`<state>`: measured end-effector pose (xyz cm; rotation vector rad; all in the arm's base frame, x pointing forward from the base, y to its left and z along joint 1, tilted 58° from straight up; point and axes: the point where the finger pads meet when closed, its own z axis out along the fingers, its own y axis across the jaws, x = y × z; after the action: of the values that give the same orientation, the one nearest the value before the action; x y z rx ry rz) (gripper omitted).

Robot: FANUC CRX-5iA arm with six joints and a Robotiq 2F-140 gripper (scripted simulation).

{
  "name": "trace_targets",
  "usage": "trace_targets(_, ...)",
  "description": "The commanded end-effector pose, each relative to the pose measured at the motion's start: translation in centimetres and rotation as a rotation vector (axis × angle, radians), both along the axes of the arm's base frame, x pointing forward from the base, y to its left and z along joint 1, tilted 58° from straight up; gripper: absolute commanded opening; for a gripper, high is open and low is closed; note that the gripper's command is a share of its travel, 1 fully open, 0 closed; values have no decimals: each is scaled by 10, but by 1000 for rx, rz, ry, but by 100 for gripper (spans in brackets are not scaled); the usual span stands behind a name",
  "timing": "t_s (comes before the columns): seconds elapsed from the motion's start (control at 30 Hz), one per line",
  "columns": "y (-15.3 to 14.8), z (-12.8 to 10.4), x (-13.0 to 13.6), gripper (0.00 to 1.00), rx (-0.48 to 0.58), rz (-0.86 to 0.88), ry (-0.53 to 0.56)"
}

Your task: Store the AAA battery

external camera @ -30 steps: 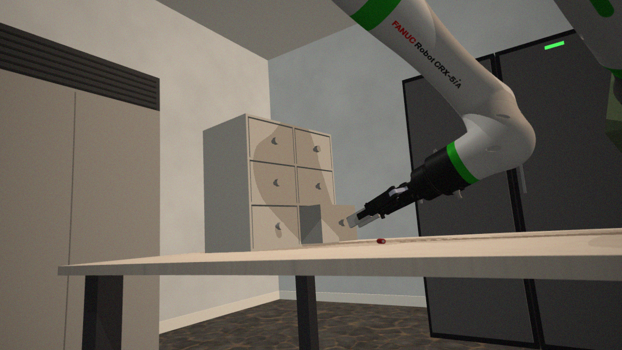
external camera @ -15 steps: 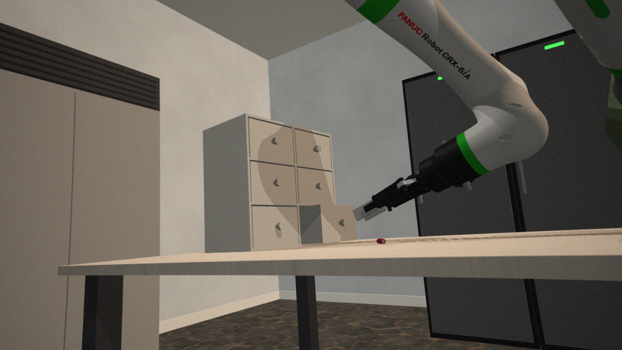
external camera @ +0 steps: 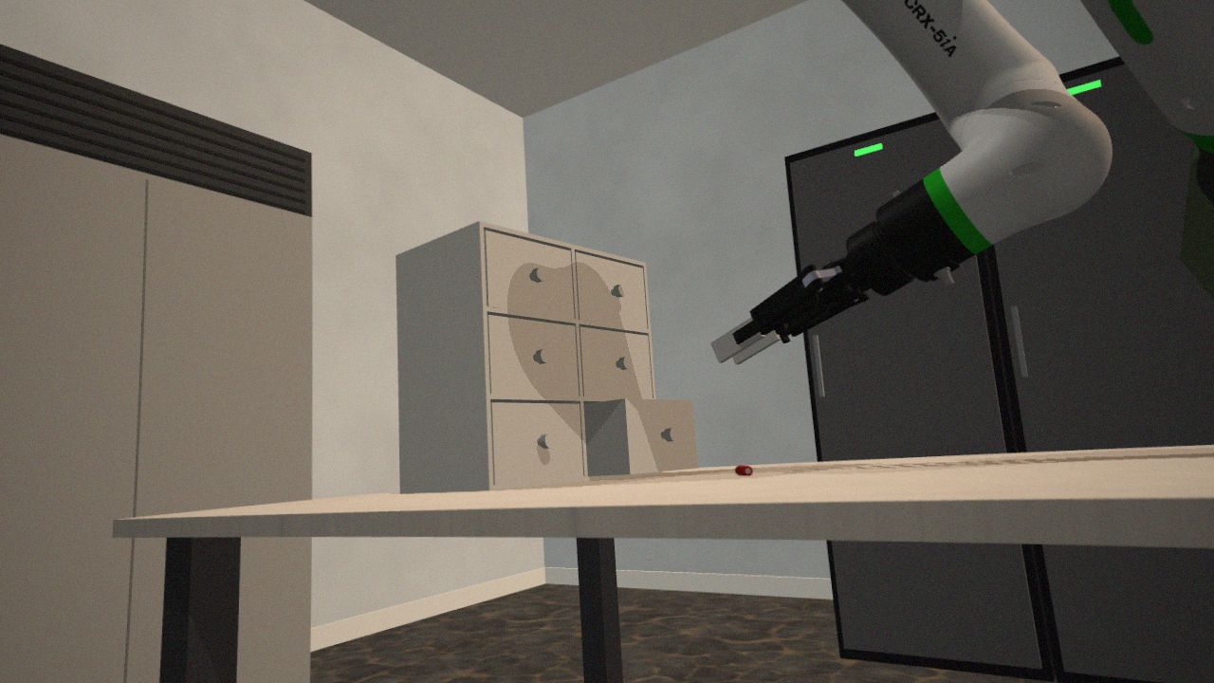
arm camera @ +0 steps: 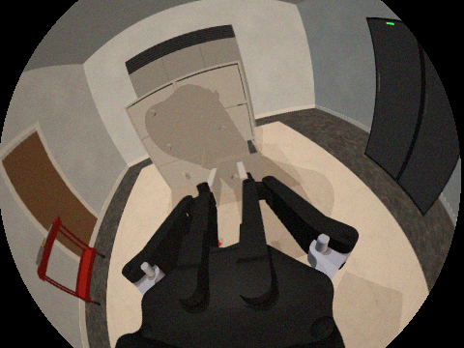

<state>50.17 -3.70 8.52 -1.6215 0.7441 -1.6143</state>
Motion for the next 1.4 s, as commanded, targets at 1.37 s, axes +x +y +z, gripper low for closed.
trace_targets(1.37, -23, 11, -42, 20, -34, 302, 215)
